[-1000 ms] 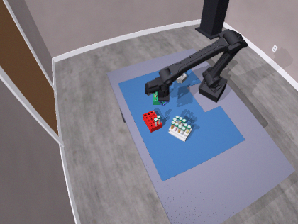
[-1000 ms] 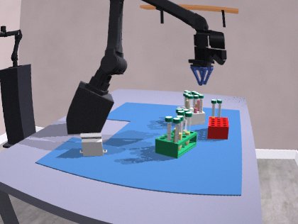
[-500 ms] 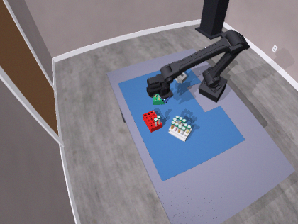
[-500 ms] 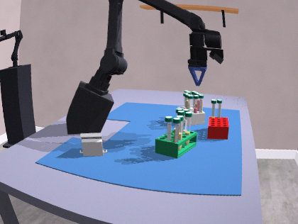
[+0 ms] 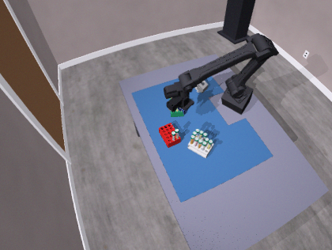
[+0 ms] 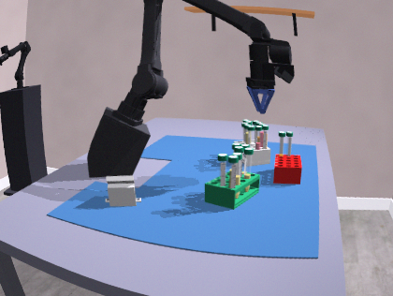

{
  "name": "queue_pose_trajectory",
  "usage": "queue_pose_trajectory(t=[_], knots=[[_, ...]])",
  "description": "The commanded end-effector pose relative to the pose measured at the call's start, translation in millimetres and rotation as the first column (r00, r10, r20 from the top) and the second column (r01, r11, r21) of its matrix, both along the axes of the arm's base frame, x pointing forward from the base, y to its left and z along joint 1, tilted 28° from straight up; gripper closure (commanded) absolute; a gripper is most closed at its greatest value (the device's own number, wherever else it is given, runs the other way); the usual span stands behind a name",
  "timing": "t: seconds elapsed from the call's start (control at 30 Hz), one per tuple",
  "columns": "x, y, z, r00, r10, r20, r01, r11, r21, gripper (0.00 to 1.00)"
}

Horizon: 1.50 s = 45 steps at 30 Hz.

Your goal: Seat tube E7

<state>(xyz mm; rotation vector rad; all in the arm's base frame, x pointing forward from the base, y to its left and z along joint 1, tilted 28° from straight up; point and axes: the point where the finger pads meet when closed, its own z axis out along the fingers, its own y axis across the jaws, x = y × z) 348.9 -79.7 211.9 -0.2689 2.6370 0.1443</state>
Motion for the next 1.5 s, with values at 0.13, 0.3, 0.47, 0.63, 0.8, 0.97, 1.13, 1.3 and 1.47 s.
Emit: queue_pose_trajectory(t=[0.13, 0.3, 0.47, 0.63, 0.8, 0.97, 1.13, 1.3, 1.47], knots=[[-18, -47, -22.4, 1.000, 0.030, 0.007, -0.030, 0.999, -0.036, 0.70], [-24, -61, -28.5, 1.000, 0.030, 0.007, -0.030, 0.999, -0.036, 0.70], [-34, -83, -36.8, 1.000, 0.030, 0.007, -0.029, 0.999, -0.037, 0.70], [-45, -107, -46.3, 1.000, 0.029, 0.006, -0.029, 0.999, -0.037, 0.70], [-53, -124, -53.2, 1.000, 0.028, 0.006, -0.028, 0.999, -0.038, 0.70], [-48, -154, -37.1, 0.999, 0.029, 0.037, -0.026, 0.997, -0.077, 0.70], [-56, -164, -40.7, 0.999, 0.027, 0.019, -0.026, 0.998, -0.061, 0.70], [-48, -151, -24.8, 0.998, 0.053, 0.038, -0.050, 0.995, -0.085, 0.70], [-52, -159, -34.4, 1.000, 0.013, 0.016, -0.012, 0.998, -0.054, 0.70]])
